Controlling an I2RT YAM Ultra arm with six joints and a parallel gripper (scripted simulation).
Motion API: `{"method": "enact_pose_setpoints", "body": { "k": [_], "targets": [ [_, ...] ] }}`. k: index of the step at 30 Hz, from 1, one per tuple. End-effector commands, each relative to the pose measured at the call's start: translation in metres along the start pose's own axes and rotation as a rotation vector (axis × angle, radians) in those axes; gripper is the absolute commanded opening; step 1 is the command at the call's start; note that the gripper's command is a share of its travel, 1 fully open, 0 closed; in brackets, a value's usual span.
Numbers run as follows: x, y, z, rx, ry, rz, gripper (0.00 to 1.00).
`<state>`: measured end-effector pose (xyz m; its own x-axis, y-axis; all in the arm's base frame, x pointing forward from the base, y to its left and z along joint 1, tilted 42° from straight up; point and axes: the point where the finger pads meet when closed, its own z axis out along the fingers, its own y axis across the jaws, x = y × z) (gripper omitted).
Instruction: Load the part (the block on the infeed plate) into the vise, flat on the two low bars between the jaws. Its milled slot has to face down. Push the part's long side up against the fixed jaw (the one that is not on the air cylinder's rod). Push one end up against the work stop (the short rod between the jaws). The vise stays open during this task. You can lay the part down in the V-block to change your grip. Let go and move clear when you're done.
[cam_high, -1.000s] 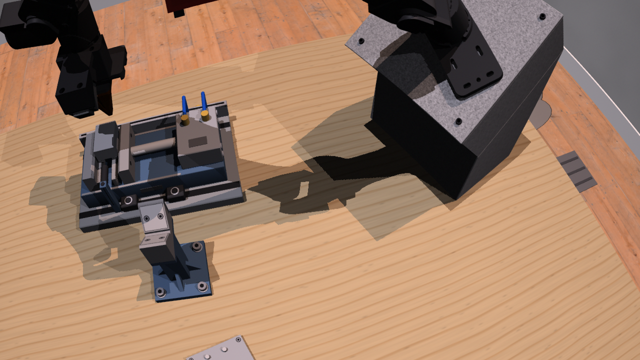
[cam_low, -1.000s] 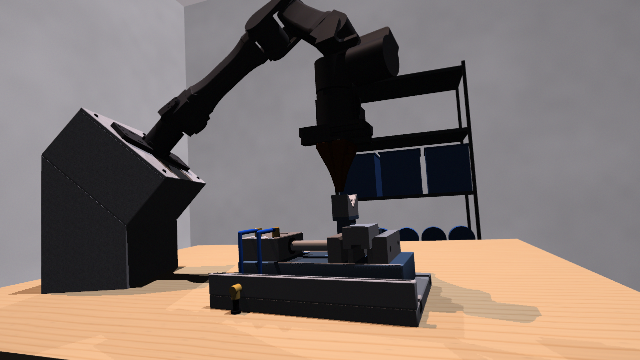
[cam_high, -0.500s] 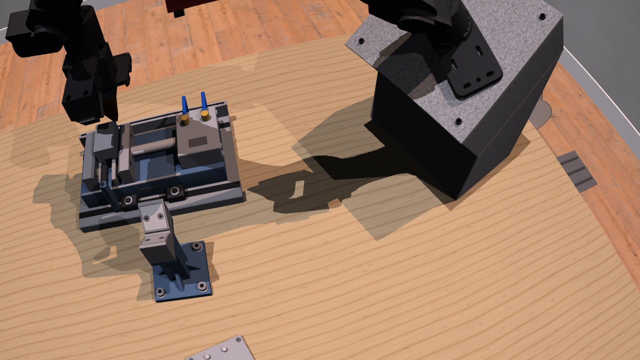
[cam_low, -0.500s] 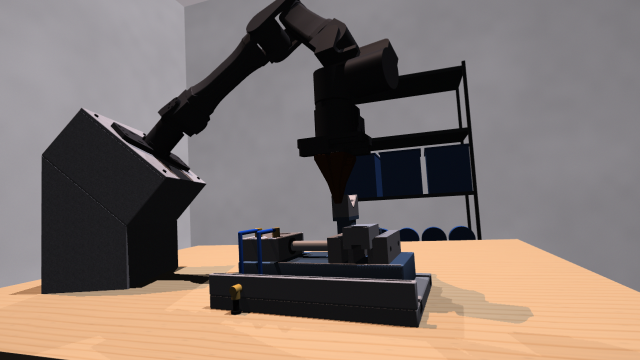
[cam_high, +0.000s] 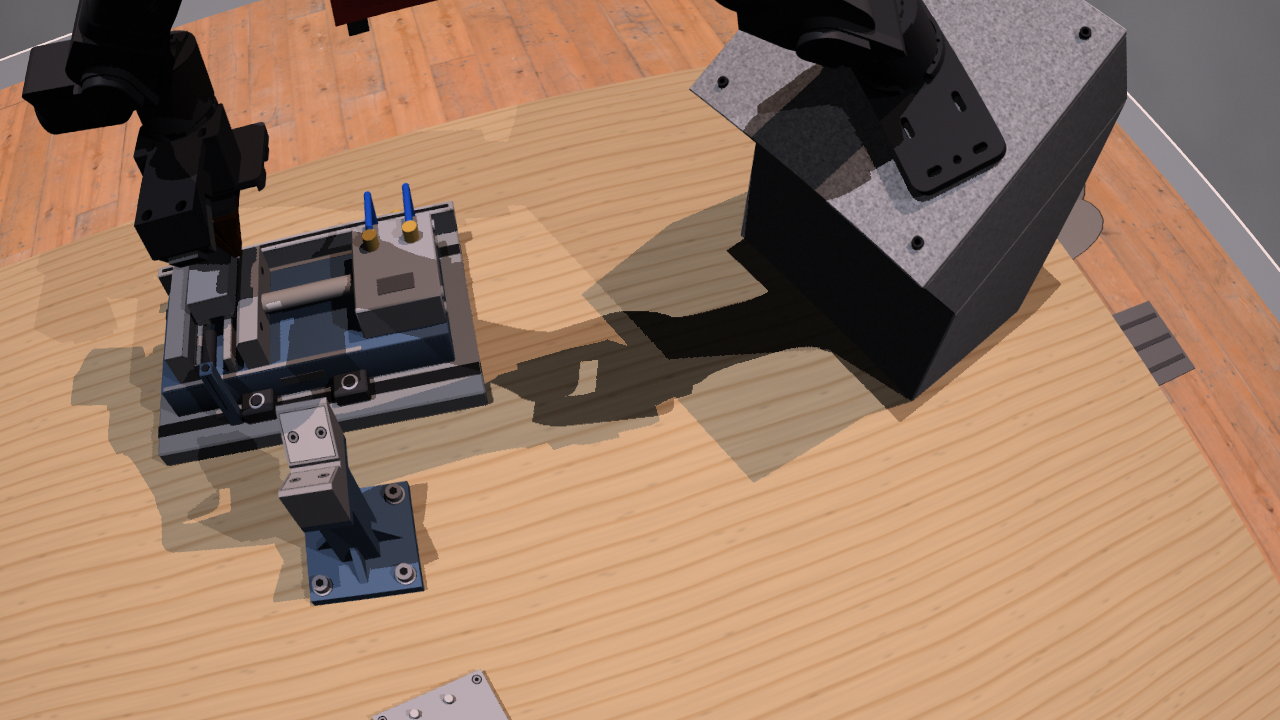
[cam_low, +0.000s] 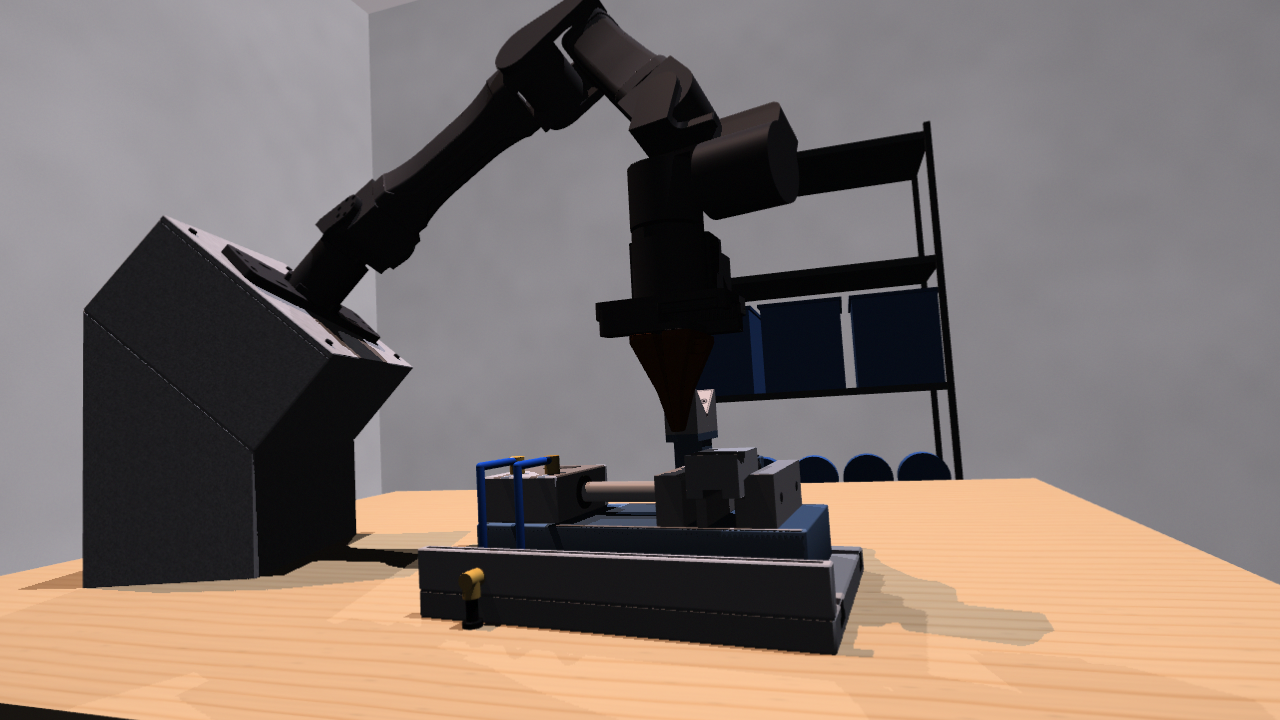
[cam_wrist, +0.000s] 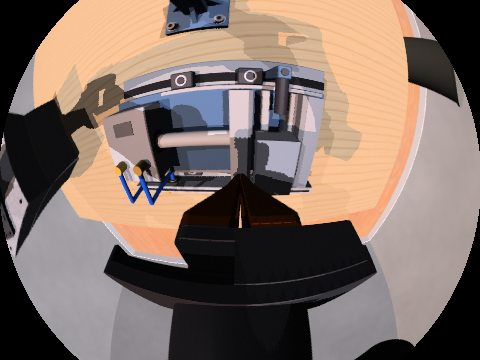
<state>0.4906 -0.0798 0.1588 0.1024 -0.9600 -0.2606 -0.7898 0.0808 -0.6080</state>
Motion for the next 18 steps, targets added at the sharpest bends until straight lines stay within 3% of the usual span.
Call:
{"method": "enact_pose_setpoints", "body": {
  "k": [1, 3, 7, 10, 11, 13, 18],
  "targets": [
    [0.001, -0.005, 0.003, 0.015, 0.005, 0.003, 0.00],
    [-0.001, -0.010, -0.005, 0.038, 0.009, -0.005, 0.00],
    [0.005, 0.001, 0.011, 0.004, 0.006, 0.015, 0.00],
    [0.004, 0.001, 0.013, 0.003, 0.005, 0.013, 0.00],
    [-0.002, -0.005, 0.000, 0.022, 0.006, 0.004, 0.00],
    [-0.002, -0.017, -0.003, 0.054, 0.010, -0.012, 0.00],
    [-0.001, -0.014, -0.001, 0.046, 0.011, -0.007, 0.00]
  ]
}}
